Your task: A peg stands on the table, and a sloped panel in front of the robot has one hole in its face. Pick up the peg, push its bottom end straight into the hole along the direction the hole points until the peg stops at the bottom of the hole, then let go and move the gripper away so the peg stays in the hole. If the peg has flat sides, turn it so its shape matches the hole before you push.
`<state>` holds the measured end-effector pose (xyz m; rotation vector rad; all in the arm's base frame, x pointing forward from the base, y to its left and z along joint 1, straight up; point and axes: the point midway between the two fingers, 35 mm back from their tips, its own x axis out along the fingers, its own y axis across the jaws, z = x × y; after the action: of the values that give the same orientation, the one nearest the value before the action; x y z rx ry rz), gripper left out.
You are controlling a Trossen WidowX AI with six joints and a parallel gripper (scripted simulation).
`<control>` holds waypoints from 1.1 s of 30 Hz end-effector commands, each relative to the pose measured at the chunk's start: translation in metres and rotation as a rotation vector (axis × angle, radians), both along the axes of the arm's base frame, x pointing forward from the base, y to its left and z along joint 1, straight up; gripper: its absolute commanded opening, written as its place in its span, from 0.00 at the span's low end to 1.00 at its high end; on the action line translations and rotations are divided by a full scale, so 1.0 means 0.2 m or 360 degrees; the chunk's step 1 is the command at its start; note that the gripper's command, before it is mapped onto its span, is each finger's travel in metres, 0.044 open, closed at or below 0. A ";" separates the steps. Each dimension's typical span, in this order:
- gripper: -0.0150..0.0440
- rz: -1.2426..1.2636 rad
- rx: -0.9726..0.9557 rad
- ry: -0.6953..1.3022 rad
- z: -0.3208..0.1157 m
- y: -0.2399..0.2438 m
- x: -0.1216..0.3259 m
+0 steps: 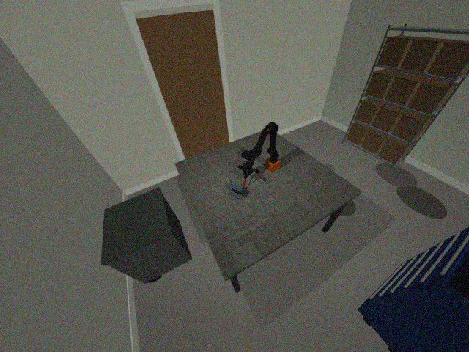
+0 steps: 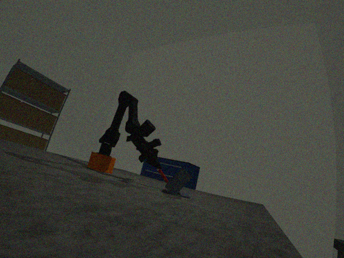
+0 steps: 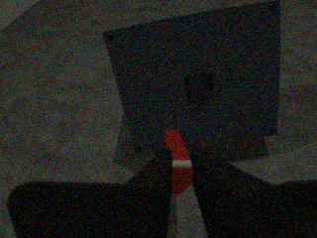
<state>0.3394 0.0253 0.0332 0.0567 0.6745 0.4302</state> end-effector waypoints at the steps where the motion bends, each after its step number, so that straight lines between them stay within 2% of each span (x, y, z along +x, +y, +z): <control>1: 0.25 0.0008 0.0003 -0.0057 0.01 -0.01 -0.01; 33: 0.25 0.0007 0.0011 -0.0383 0.09 -0.11 -0.07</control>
<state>0.3276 0.0049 0.0478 0.0225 0.4635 0.4320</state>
